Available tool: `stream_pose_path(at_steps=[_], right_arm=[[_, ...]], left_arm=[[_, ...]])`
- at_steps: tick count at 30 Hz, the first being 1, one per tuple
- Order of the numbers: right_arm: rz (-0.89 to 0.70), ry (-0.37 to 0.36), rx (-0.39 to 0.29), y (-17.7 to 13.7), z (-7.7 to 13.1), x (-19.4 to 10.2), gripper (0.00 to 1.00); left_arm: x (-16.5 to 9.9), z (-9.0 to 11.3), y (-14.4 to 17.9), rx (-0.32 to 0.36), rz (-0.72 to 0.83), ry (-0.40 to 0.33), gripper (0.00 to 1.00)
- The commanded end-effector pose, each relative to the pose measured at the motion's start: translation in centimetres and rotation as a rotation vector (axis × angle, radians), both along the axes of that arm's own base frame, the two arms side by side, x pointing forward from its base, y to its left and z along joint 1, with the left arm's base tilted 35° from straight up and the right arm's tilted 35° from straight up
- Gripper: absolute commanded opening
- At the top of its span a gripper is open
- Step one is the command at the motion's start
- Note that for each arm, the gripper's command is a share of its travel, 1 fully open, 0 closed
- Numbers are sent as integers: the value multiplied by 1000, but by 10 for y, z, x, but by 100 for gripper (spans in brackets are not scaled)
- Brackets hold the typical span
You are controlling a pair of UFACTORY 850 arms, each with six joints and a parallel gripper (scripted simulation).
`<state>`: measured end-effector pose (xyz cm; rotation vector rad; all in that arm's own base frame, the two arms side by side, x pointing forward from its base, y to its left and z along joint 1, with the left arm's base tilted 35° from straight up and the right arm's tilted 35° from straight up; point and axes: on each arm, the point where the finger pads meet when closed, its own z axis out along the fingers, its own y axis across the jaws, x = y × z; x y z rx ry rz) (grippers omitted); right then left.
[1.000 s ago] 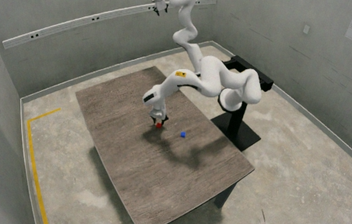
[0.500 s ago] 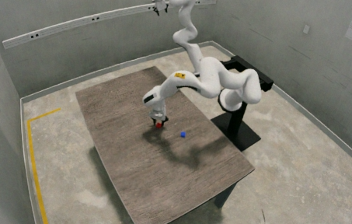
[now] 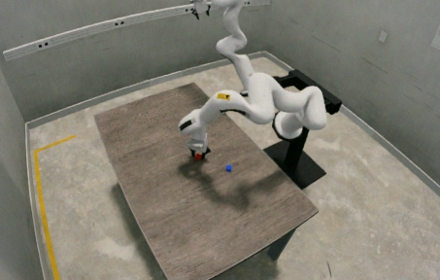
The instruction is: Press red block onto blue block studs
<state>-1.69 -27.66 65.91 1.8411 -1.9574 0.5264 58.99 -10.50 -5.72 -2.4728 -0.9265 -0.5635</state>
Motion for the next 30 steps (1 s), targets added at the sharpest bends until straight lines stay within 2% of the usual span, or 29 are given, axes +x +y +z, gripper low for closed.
stream_pose_path(at_steps=[1, 14, 15, 30], right_arm=[[0, 0, -2, 0, 1, 0, 100], [0, 0, -2, 0, 1, 0, 100], [0, 0, -2, 0, 1, 0, 100], [0, 0, -2, 0, 1, 0, 100]], left_arm=[[1, -2, 1, 0, -1, -1, 59], [1, -3, 2, 0, -1, -1, 59], [1, -3, 2, 0, -1, -1, 0], [1, -3, 2, 0, -1, -1, 0]])
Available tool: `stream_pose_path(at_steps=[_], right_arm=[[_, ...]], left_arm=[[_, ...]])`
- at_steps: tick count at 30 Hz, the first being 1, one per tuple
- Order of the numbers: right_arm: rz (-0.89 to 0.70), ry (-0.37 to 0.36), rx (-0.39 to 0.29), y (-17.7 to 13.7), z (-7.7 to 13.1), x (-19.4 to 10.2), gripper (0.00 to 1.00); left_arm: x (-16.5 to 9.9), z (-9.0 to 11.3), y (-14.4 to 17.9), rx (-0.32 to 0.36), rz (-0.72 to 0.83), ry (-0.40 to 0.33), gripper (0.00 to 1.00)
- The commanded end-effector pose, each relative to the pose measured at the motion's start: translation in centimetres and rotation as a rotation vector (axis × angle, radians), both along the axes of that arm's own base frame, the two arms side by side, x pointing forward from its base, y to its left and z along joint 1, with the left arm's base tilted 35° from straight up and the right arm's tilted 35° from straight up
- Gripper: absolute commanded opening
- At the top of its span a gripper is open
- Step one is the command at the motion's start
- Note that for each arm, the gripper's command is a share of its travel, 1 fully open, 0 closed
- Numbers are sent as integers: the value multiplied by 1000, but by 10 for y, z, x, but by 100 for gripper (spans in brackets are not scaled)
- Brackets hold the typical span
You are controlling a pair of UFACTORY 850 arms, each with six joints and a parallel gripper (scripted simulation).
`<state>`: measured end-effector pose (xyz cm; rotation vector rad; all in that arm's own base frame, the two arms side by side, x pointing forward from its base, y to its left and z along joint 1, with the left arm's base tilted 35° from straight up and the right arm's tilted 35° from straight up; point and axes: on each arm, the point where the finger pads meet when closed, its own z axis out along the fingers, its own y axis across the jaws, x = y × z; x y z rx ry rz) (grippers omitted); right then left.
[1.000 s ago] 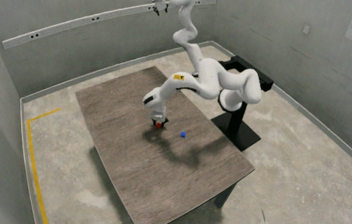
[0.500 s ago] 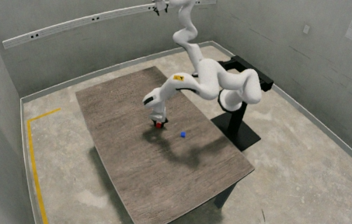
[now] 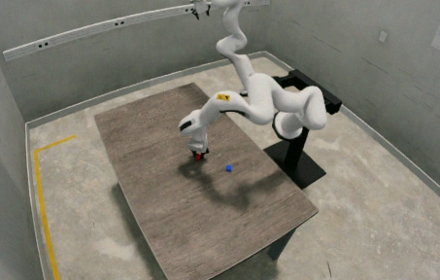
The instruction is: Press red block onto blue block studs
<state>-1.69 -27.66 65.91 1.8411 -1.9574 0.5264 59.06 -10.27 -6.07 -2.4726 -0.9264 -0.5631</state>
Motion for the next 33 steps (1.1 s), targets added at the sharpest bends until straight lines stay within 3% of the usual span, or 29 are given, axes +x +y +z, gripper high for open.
stream_pose_path(at_steps=[1, 6, 18, 23, 33], right_arm=[[0, 0, -2, 0, 1, 0, 100], [0, 0, -2, 0, 1, 0, 100], [0, 0, -2, 0, 1, 0, 100], [0, 0, -2, 0, 1, 0, 100], [0, 0, -2, 0, 1, 0, 100]], left_arm=[[1, 1, -1, -1, -1, -1, 0], [-6, 25, -16, -1, -1, -1, 0], [-6, 25, -16, -1, -1, -1, 0], [-12, 50, -32, -1, -1, -1, 0], [-12, 50, -32, -1, -1, -1, 0]])
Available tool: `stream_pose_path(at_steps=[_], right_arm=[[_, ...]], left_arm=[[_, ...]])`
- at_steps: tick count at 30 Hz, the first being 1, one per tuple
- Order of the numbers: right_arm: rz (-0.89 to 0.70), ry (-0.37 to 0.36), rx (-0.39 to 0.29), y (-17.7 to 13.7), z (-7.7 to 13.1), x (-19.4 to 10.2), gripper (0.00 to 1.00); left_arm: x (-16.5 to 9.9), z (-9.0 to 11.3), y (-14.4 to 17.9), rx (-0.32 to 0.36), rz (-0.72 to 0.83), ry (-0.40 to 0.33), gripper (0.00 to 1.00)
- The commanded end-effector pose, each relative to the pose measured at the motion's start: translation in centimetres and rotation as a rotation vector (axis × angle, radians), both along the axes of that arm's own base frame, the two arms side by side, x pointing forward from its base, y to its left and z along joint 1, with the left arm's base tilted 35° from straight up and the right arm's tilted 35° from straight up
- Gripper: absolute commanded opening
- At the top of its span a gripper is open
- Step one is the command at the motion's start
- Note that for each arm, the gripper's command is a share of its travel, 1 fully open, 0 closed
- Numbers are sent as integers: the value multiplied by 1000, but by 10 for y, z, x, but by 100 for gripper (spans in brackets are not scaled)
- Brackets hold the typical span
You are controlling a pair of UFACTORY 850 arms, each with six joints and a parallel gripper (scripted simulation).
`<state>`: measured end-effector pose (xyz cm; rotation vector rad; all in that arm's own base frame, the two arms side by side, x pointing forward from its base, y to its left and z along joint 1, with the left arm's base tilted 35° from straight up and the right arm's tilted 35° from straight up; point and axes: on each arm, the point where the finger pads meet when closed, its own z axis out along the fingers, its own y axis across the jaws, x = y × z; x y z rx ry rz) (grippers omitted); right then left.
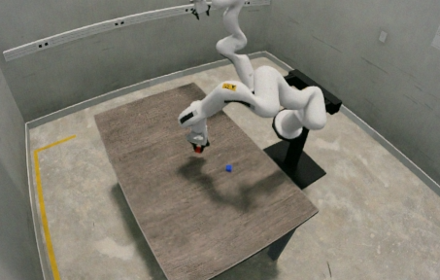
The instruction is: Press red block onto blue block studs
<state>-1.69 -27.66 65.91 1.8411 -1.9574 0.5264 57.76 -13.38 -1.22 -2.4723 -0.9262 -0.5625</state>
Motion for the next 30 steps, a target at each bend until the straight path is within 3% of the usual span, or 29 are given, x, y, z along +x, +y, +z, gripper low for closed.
stream_pose_path(at_steps=[1, 7, 19, 24, 30], right_arm=[[0, 0, -2, 0, 1, 0, 100], [0, 0, -2, 0, 1, 0, 100], [0, 0, -2, 0, 1, 0, 100], [0, 0, -2, 0, 1, 0, 100], [0, 0, -2, 0, 1, 0, 100]], left_arm=[[1, 1, -1, -1, -1, -2, 0], [-29, 21, 34, -34, 122, -81, 0], [-29, 21, 34, -34, 122, -81, 0], [-58, 42, 68, -33, 122, -81, 0], [-58, 42, 68, -33, 122, -81, 0]])
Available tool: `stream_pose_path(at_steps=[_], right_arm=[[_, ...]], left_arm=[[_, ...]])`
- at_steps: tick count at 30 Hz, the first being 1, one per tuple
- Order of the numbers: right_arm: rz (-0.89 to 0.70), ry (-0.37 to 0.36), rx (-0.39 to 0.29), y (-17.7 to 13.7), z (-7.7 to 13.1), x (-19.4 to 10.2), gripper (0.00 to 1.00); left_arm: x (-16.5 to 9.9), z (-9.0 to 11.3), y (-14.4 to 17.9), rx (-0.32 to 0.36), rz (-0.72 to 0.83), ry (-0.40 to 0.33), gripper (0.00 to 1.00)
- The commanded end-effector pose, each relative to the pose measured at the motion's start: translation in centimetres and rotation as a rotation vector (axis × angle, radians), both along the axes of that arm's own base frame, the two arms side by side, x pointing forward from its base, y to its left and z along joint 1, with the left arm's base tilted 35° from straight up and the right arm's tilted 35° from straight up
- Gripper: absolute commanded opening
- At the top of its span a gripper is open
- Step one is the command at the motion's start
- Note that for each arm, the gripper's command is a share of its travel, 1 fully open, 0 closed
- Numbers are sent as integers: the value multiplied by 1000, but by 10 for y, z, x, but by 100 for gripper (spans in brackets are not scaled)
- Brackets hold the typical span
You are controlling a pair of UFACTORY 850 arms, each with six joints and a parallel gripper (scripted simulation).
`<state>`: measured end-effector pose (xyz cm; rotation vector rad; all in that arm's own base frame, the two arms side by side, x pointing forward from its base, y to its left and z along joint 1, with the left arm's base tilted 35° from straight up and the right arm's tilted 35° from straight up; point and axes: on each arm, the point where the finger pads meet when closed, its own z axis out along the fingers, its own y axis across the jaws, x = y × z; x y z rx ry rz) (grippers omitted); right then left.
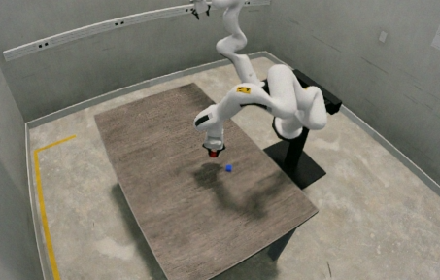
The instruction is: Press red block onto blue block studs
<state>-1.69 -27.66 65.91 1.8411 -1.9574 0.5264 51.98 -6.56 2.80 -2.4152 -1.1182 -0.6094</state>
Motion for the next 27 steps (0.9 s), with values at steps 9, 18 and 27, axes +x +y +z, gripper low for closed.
stream_pose_path(at_steps=[9, 18, 27], right_arm=[[0, 0, -2, 0, 1, 0, 100], [0, 0, -2, 0, 1, 0, 100], [0, 0, -2, 0, 1, 0, 100]], left_arm=[[-18, 14, 21, -1, -2, -3, 0], [-29, 22, 35, -1, -2, -3, 0], [-53, 38, 62, -1, -2, -3, 0]])
